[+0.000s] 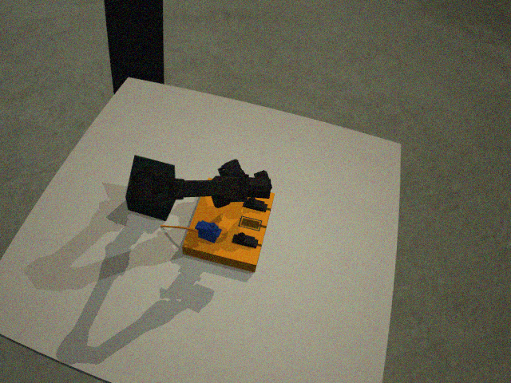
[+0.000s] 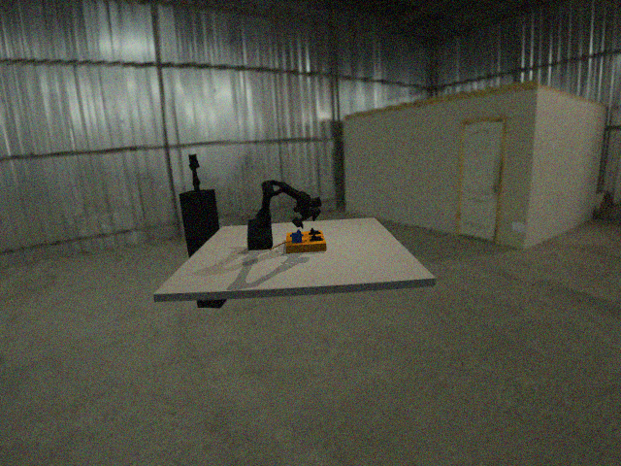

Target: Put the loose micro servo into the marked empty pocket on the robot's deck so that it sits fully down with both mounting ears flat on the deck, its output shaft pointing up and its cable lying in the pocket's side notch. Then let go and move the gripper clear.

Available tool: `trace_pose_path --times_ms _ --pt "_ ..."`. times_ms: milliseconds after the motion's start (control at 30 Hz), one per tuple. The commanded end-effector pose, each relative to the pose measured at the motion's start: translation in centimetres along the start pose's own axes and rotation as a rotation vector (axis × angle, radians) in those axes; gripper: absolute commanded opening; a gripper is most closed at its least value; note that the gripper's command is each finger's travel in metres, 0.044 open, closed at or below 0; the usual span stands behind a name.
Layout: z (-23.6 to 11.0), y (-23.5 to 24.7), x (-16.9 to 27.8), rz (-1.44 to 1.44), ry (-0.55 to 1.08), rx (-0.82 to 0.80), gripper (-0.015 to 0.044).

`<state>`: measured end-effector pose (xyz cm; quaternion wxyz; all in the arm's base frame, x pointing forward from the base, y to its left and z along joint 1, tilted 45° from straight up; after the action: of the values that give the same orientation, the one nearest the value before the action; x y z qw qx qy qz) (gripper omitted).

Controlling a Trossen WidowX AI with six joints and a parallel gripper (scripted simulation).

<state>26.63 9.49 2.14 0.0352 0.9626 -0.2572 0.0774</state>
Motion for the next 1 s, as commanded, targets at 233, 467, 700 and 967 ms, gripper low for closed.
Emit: trace_pose_path --times_ms 233,467,700,967 --pt "-3.3 3.3 -0.4 -0.279 0.071 -0.213 0.044" --pt "-5.5 5.4 -0.7 -0.46 0.096 -0.353 0.044" --pt "-8.0 7.5 -0.7 -0.646 0.109 -0.495 0.044" --pt "-10.9 9.8 -0.8 -0.858 0.108 -0.659 0.044"
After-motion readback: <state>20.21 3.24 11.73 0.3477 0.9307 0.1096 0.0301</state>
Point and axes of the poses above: the point midway between the two fingers, 35 mm back from their tips, its own z axis out along the fingers, its own y axis across the jaws, x = y × z, the point moved 4 cm from there along -z, back along the fingers, and after that the axes turned 14 degrees about -z, right-handed, at the moved point
